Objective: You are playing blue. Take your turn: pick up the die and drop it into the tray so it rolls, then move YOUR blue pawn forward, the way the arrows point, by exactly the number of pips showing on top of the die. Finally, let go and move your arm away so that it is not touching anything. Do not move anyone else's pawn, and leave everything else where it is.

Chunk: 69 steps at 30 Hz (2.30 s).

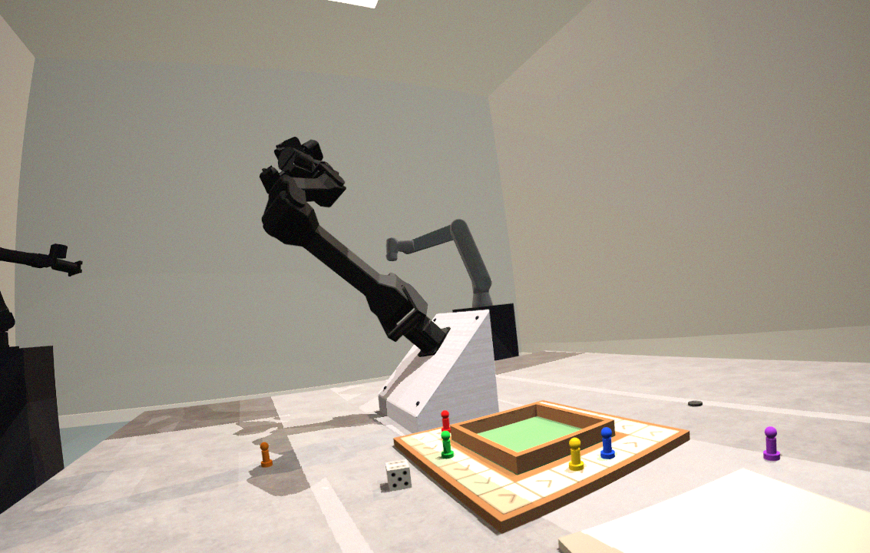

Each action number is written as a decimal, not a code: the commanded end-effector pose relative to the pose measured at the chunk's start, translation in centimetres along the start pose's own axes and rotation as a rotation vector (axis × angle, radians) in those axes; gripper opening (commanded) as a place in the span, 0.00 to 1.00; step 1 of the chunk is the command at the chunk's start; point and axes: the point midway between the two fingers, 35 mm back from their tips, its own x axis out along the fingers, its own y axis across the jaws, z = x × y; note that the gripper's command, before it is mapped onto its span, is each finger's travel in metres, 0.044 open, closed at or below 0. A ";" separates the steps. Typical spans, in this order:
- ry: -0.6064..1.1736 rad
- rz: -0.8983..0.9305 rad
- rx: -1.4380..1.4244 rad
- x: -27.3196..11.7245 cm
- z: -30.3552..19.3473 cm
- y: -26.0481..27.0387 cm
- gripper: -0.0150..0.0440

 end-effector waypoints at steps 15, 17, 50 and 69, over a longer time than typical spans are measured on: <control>0.058 -0.590 -0.169 -10.2 4.0 -14.5 0.72; 0.062 -0.688 -0.202 -12.5 5.1 -16.4 0.72; 0.013 -2.259 -0.429 -58.2 21.6 -14.6 0.72; -0.047 -3.219 -0.065 -74.6 19.6 11.2 0.72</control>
